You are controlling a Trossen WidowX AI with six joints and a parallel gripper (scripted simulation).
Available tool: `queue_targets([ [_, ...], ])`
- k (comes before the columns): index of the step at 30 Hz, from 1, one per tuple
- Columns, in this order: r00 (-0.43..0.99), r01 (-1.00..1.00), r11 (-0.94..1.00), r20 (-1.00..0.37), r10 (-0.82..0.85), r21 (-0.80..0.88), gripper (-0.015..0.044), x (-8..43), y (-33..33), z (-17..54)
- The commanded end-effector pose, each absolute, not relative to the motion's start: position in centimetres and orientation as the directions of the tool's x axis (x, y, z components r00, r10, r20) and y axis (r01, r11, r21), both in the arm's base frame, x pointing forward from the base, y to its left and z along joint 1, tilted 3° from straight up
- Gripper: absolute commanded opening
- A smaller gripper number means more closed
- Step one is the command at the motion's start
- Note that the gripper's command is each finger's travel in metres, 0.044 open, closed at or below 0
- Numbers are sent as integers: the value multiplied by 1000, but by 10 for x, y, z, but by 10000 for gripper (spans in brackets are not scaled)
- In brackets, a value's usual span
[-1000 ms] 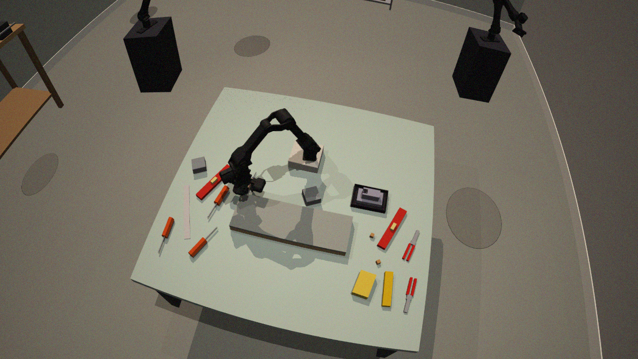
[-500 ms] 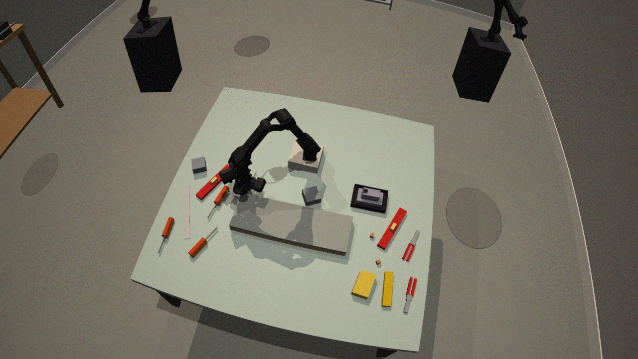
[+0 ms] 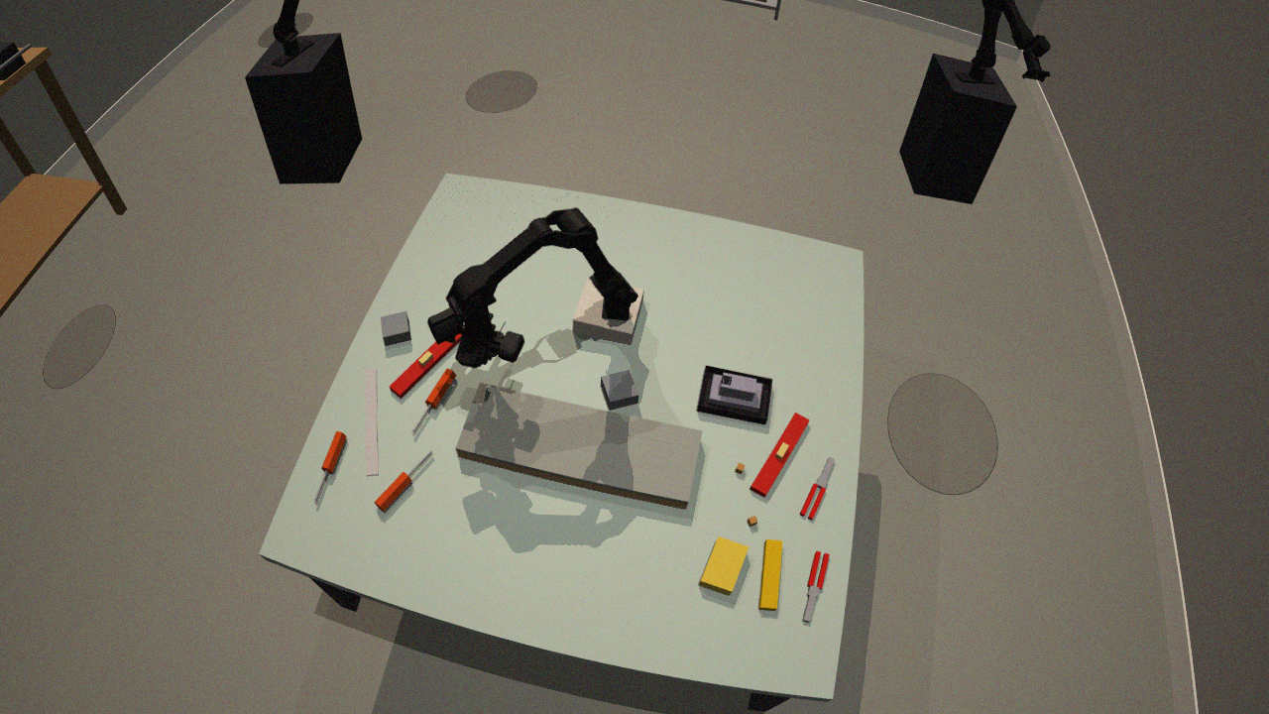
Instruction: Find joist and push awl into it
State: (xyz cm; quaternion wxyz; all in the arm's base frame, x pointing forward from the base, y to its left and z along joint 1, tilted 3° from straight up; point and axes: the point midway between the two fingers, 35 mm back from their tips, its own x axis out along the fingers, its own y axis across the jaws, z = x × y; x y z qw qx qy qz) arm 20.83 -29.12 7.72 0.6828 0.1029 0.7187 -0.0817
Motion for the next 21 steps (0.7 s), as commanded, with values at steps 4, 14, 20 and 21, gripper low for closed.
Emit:
queue_targets([
  [4,-50,256,966,-998,34,20,0,204,-288,113],
  [14,65,356,934,-997,-35,-10,0,195,-294,123],
  [20,166,443,896,-980,-110,-26,0,186,-298,133],
  [21,182,457,889,-976,-124,-28,0,184,-298,134],
])
